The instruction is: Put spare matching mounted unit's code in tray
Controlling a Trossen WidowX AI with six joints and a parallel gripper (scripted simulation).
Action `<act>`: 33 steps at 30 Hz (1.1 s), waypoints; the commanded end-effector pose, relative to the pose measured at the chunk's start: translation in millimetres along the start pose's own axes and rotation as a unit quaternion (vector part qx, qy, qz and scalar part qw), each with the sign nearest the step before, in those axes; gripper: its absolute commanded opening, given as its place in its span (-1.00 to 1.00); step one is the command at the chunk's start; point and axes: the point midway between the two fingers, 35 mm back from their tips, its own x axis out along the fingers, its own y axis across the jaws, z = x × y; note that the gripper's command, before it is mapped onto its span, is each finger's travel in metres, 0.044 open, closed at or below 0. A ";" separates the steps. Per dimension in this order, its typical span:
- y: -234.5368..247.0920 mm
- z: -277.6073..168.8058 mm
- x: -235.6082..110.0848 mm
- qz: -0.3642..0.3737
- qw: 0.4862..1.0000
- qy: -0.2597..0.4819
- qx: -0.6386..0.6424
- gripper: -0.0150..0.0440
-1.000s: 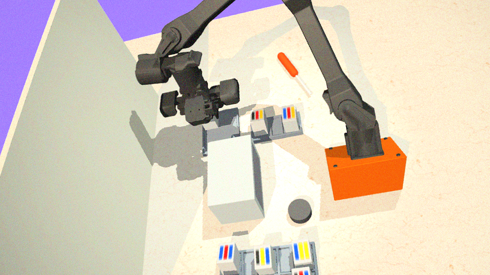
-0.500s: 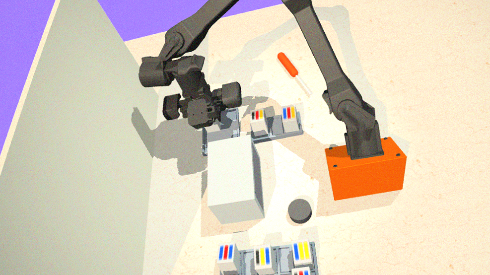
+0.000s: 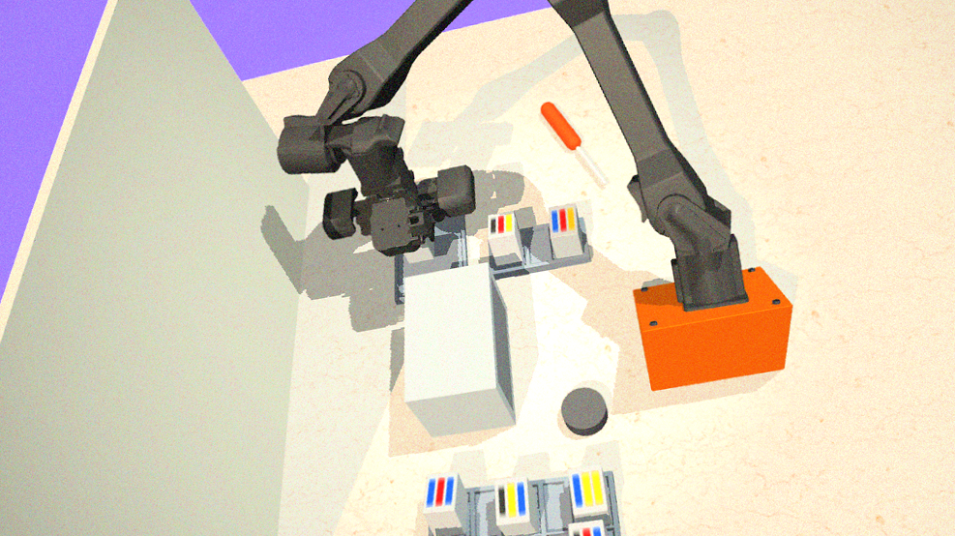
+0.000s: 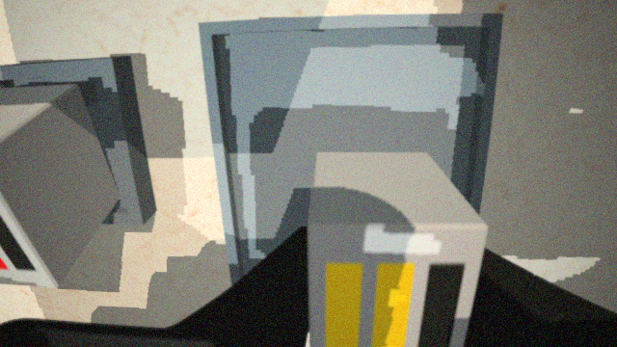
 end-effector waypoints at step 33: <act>3.4 -0.6 14.3 0.000 1.000 0.002 0.000 0.84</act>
